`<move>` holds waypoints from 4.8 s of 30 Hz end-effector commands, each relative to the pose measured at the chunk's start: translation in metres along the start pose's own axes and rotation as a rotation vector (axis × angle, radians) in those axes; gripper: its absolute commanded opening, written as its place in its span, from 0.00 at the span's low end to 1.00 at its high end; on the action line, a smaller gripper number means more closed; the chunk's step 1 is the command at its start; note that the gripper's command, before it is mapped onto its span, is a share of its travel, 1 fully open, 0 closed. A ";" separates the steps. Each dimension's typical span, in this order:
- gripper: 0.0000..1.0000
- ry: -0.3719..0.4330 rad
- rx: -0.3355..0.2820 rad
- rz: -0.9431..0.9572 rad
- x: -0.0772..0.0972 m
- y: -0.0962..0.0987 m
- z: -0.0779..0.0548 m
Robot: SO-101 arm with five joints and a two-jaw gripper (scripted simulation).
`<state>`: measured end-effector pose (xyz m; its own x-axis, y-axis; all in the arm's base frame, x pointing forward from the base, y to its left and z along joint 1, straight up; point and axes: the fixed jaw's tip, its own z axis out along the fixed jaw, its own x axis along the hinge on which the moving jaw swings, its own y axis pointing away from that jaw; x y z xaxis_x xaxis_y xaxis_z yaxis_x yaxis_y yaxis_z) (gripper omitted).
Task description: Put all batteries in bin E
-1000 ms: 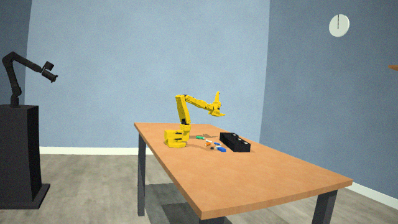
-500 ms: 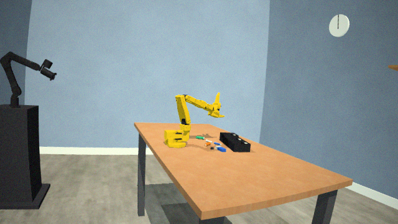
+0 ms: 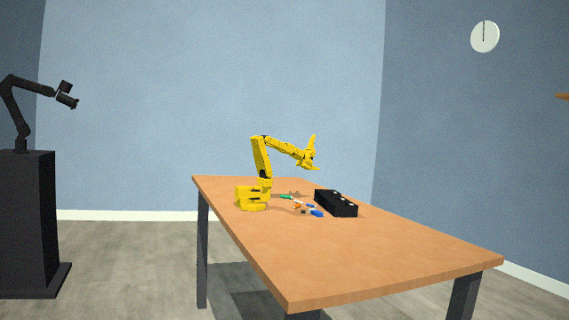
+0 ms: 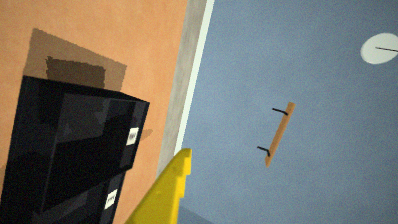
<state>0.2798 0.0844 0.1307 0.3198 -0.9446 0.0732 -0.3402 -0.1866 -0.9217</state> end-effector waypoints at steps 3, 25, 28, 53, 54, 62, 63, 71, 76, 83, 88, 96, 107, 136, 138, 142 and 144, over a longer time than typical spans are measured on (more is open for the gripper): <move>1.00 0.000 0.006 0.023 0.000 -0.007 -0.006; 1.00 -0.006 -0.119 0.059 -0.001 0.010 -0.011; 1.00 -0.010 -0.179 0.052 -0.002 0.025 -0.008; 1.00 -0.011 -0.321 0.088 -0.003 0.034 -0.023; 1.00 -0.011 -0.325 0.090 -0.003 0.034 -0.024; 1.00 -0.014 -0.409 0.090 -0.005 0.048 -0.027; 1.00 -0.014 -0.412 0.092 -0.005 0.047 -0.028; 1.00 -0.011 -0.433 0.106 -0.004 0.039 -0.037; 1.00 -0.010 -0.444 0.112 -0.004 0.035 -0.041; 1.00 -0.011 -0.509 0.110 -0.005 0.054 -0.039; 1.00 0.002 -0.519 0.144 -0.003 0.054 -0.040; 1.00 0.040 -0.544 0.236 0.000 0.056 -0.044; 1.00 0.185 -0.618 0.557 0.012 0.060 -0.057; 1.00 0.744 -0.683 1.489 0.037 0.068 -0.107; 1.00 0.782 -0.679 1.540 0.038 0.069 -0.110; 1.00 0.844 -0.669 1.622 0.039 0.069 -0.115; 1.00 0.857 -0.667 1.638 0.039 0.069 -0.116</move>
<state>0.1640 0.0050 0.1024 -0.9693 -0.1585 -0.1878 -0.1549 0.9873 -0.0340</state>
